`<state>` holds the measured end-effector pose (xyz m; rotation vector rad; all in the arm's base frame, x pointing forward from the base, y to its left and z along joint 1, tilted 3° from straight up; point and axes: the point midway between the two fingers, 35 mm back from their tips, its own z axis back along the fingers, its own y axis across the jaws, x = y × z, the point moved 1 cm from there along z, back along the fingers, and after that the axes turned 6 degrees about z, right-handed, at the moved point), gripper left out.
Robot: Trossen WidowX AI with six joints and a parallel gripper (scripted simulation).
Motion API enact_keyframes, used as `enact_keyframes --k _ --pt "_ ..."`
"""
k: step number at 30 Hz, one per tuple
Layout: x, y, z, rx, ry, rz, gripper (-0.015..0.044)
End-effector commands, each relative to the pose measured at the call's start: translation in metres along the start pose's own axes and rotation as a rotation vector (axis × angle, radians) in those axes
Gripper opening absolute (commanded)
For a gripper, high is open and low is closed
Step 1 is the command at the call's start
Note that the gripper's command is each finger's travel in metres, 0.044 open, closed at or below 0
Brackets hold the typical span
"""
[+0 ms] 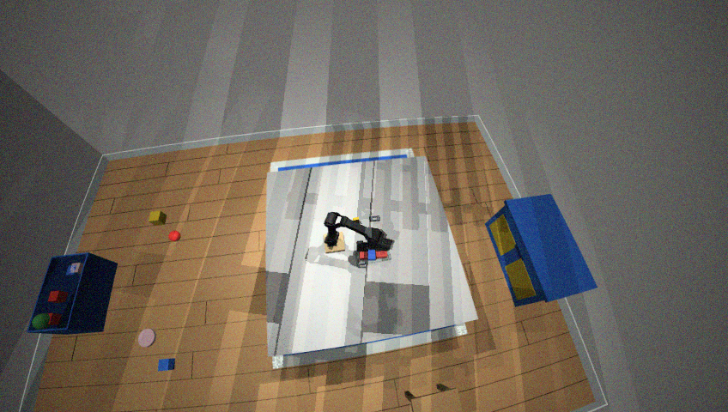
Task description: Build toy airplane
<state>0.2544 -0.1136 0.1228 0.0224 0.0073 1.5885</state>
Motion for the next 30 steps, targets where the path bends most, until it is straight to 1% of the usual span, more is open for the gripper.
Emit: enact_keyframes --k 1,8,9,30 --pt "-0.0075 0.0077 -0.0026 0.001 0.004 0.061 0.0" --pt "-0.0075 0.0077 -0.0027 0.001 0.004 0.061 0.0184" --pt "-0.0075 0.0077 -0.0027 0.001 0.004 0.061 0.0196" --pt "-0.0086 0.0074 -0.0067 0.001 0.005 0.061 0.0196"
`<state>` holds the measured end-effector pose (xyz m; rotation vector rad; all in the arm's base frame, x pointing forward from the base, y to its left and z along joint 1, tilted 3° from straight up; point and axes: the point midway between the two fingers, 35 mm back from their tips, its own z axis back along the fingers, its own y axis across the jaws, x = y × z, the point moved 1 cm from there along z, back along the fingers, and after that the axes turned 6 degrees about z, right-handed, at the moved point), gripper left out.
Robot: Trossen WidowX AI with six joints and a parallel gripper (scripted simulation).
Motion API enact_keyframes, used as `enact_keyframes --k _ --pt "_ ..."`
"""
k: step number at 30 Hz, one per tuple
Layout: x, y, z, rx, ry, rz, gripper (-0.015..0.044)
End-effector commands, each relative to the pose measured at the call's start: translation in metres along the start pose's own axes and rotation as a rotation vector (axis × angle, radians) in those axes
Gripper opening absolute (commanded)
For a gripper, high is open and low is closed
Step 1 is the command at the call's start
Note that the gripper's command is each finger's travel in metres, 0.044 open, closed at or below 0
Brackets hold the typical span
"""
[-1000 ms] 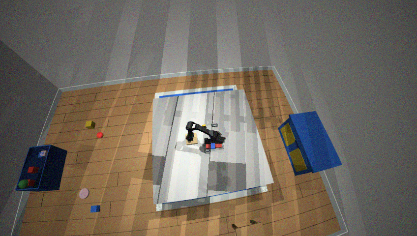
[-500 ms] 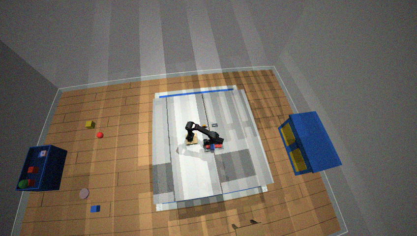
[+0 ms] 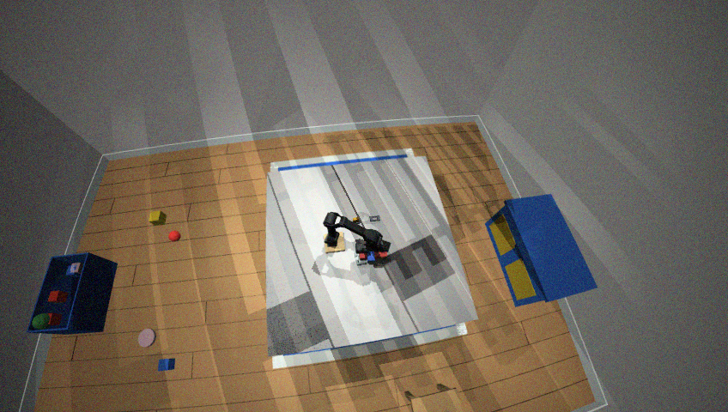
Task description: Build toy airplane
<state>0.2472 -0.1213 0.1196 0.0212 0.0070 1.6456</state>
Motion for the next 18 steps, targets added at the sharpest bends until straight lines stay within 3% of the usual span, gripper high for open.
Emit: enact_keyframes --k 1,18 --pt "-0.001 0.0 -0.005 0.002 0.003 0.003 0.0196" --pt "-0.001 0.0 -0.033 0.002 0.003 0.003 0.0196"
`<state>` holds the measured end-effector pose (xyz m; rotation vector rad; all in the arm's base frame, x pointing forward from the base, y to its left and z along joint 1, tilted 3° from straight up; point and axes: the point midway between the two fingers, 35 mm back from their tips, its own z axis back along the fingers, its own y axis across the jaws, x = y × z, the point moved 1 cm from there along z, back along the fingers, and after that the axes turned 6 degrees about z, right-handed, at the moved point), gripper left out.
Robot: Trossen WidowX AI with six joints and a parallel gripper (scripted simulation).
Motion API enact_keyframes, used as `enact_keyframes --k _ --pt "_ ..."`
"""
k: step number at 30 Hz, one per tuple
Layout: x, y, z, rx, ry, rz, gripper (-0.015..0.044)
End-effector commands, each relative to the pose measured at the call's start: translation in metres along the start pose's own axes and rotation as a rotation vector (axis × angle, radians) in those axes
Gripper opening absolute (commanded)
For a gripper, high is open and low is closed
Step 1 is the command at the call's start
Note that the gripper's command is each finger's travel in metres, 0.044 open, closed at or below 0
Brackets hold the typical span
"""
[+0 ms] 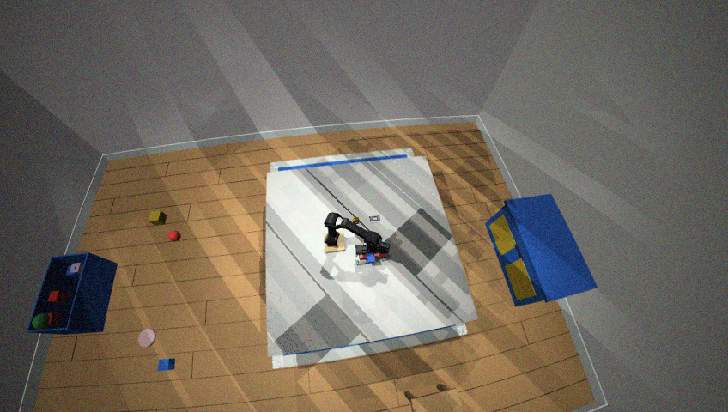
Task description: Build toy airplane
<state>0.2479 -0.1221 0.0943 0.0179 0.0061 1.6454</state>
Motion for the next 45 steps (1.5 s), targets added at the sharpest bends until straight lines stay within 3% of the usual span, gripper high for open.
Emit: enact_keyframes --k 1,11,16,21,36,45 --pt "-0.0001 0.0013 -0.0088 0.005 0.002 0.004 0.0196" --pt "0.0001 0.0016 -0.0141 0.005 0.002 0.004 0.0196" --pt "0.0005 0.0009 -0.0123 0.002 -0.001 0.0 0.0163" --pt "0.0005 0.0009 -0.0123 0.002 -0.001 0.0 0.0032" --pt "0.0005 0.0009 -0.0123 0.002 -0.001 0.0 0.0425" --pt "0.0005 0.0009 -0.0123 0.002 -0.001 0.0 0.044"
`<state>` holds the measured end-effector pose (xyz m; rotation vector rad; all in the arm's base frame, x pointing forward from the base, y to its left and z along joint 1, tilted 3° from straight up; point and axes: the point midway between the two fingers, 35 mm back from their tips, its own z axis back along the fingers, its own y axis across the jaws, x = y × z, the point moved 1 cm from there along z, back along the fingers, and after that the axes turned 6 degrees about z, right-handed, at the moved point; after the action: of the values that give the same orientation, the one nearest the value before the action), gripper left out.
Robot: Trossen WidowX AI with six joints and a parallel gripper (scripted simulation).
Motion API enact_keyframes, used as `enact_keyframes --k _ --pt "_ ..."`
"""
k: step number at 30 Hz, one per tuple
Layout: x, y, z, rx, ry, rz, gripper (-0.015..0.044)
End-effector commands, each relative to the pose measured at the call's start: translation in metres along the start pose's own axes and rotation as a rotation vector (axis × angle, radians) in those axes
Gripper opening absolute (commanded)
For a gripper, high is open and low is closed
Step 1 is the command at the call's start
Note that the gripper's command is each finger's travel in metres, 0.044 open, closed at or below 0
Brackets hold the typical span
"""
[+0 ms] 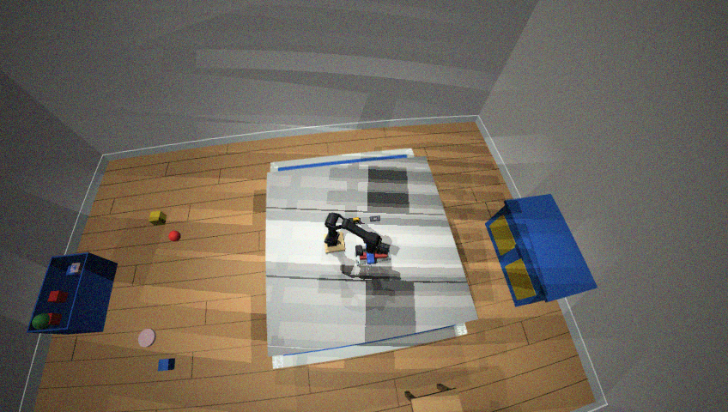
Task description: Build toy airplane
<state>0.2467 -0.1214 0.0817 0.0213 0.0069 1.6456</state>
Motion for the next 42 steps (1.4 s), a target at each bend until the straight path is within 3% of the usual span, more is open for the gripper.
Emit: enact_keyframes --k 1,9,16,31,42 --pt "0.0 0.0 0.002 0.0 0.001 0.0 0.044" --pt "0.0 -0.001 0.083 0.002 0.003 0.003 0.044" --pt "-0.001 -0.003 0.085 0.002 0.003 -0.012 0.044" --pt "-0.001 -0.004 0.08 -0.001 0.004 -1.361 0.044" --pt "-0.001 -0.004 0.08 -0.001 0.004 -1.422 0.044"
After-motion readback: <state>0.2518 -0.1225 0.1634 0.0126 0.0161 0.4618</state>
